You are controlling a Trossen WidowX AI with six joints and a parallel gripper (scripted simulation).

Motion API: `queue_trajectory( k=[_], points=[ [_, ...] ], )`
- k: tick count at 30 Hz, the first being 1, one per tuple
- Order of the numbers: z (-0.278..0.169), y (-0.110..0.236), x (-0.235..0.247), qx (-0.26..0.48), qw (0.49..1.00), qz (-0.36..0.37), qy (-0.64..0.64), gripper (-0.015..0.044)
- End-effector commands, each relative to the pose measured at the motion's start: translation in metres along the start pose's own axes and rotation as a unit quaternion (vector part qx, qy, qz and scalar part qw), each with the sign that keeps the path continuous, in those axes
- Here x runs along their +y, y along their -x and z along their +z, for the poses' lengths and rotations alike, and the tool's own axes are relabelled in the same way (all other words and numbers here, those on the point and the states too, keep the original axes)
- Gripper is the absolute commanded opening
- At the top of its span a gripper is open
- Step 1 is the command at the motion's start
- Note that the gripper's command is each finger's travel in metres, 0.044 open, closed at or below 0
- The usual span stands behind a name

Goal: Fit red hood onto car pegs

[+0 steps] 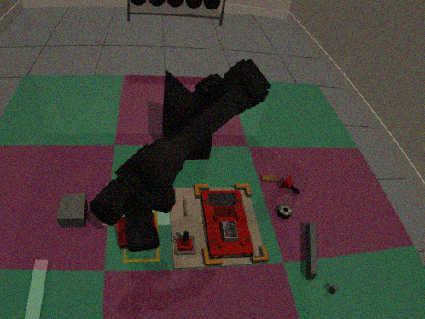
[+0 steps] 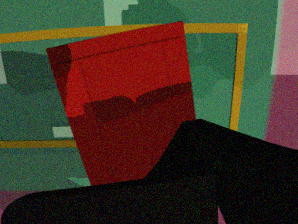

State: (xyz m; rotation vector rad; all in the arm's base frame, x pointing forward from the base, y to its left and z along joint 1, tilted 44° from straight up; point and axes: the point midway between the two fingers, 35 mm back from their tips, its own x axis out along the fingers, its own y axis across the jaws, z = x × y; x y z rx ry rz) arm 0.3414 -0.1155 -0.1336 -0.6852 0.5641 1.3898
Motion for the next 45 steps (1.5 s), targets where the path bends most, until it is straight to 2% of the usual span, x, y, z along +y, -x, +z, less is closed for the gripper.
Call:
queue_trajectory(
  k=[1,5,7,30,32,38,45],
  points=[
    [-0.002,0.025,-0.004,0.006,1.0,-0.002,0.005,0.0],
    [-0.001,0.067,-0.004,0.006,1.0,-0.002,0.005,0.0],
    [-0.001,0.075,-0.004,0.006,1.0,-0.002,0.005,0.0],
    [-0.003,0.071,-0.005,0.008,1.0,-0.011,0.001,0.0],
    [-0.003,0.071,-0.005,0.007,1.0,-0.011,-0.018,0.0053],
    [-0.004,0.065,-0.001,0.005,0.982,-0.011,-0.186,0.021],
    [-0.005,0.058,0.005,0.003,0.924,-0.011,-0.381,0.0394]
  ],
)
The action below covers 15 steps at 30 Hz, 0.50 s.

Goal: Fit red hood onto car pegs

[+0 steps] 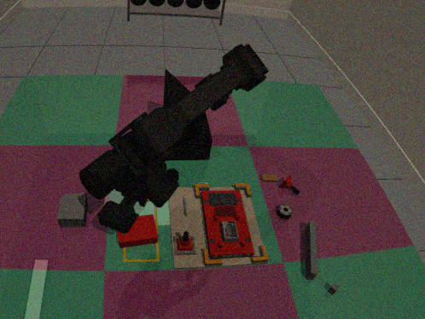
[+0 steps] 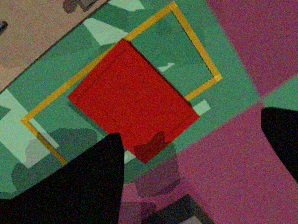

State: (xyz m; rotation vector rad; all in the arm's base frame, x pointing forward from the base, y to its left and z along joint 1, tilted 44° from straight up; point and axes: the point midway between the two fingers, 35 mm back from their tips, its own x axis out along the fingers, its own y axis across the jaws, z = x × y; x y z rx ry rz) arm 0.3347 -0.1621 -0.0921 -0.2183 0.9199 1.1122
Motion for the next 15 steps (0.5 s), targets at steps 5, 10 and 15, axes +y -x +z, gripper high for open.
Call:
queue_trajectory(
  k=[5,10,15],
  points=[
    [-0.005,-0.009,0.008,0.002,0.971,0.004,-0.238,0.044],
    [-0.006,-0.014,0.011,0.003,0.927,0.004,-0.376,0.044],
    [-0.008,-0.018,0.015,0.004,0.863,0.004,-0.506,0.044]
  ],
)
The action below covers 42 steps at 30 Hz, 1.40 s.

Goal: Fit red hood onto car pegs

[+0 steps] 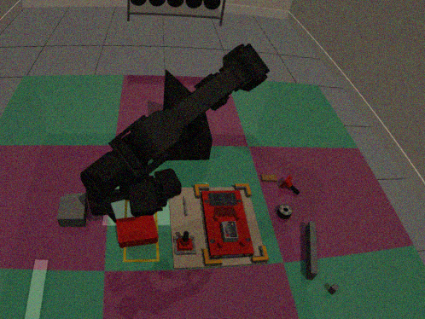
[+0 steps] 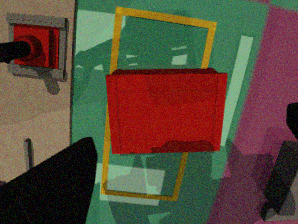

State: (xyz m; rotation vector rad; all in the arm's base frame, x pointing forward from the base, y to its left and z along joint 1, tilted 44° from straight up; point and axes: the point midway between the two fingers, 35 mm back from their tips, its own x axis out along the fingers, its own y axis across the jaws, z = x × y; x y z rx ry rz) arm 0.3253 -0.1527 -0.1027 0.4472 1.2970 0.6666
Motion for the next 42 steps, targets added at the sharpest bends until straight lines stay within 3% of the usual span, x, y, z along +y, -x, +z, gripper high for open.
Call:
queue_trajectory(
  k=[1,12,26,42],
  points=[
    [-0.006,-0.006,0.002,0.004,0.988,0.001,-0.153,0.044],
    [-0.016,-0.017,0.004,0.006,0.89,0.0,-0.456,0.044],
    [-0.028,-0.028,0.007,0.008,0.653,-0.003,-0.757,0.044],
    [-0.027,-0.03,0.007,0.008,0.649,-0.003,-0.76,0.044]
  ],
)
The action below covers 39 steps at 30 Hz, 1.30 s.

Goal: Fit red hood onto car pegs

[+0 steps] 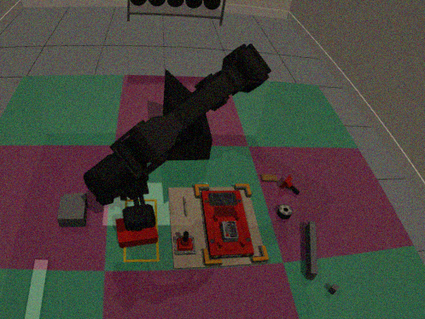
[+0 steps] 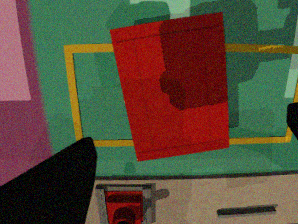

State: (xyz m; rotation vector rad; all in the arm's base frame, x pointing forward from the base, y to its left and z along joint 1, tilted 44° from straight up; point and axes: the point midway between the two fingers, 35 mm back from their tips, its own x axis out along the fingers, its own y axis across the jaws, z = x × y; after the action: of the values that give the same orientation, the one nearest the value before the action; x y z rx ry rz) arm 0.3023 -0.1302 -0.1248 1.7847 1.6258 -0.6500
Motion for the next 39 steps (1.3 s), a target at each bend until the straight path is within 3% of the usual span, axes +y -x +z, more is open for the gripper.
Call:
queue_trajectory(
  k=[1,39],
  points=[
    [0.0,-0.002,-0.001,-0.001,1.0,-0.003,-0.005,0.044],
    [0.0,-0.025,0.0,-0.001,1.0,-0.003,-0.005,0.044]
  ],
)
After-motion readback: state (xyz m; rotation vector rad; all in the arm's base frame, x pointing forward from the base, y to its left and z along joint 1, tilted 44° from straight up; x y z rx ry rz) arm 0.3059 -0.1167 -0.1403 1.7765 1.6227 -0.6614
